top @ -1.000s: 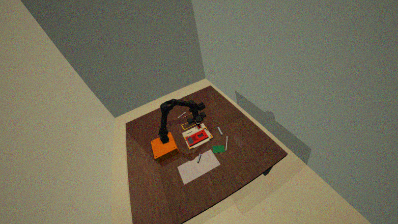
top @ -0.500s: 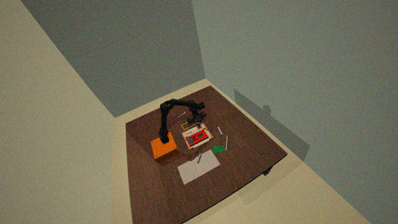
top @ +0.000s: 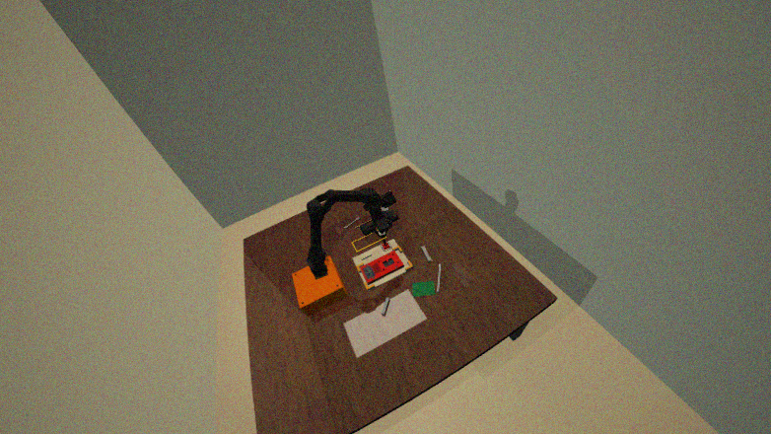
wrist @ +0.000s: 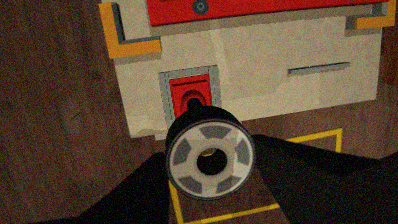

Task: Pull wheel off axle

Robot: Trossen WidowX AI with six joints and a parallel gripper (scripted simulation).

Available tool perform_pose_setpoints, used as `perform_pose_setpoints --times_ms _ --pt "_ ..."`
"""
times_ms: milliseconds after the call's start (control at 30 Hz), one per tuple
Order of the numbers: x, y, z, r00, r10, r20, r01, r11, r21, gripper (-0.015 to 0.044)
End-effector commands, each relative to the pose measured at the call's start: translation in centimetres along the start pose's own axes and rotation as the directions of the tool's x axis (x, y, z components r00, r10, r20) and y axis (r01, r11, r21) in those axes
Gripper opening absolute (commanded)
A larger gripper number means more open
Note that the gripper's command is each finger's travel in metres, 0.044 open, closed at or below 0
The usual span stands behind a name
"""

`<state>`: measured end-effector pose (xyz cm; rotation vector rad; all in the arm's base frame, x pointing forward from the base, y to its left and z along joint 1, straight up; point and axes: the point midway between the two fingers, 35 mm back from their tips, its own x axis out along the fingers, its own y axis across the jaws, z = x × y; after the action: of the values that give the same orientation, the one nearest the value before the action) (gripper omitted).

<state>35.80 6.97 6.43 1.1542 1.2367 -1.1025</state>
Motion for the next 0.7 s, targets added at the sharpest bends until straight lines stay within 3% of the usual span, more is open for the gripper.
perform_pose_setpoints --times_ms 0,667 --pt "0.2 -0.5 -1.0 1.000 -0.008 0.000 0.008 1.000 0.002 0.0000" --pt "-0.4 -5.0 -9.0 1.000 -0.008 -0.007 0.008 1.000 0.000 0.0000"
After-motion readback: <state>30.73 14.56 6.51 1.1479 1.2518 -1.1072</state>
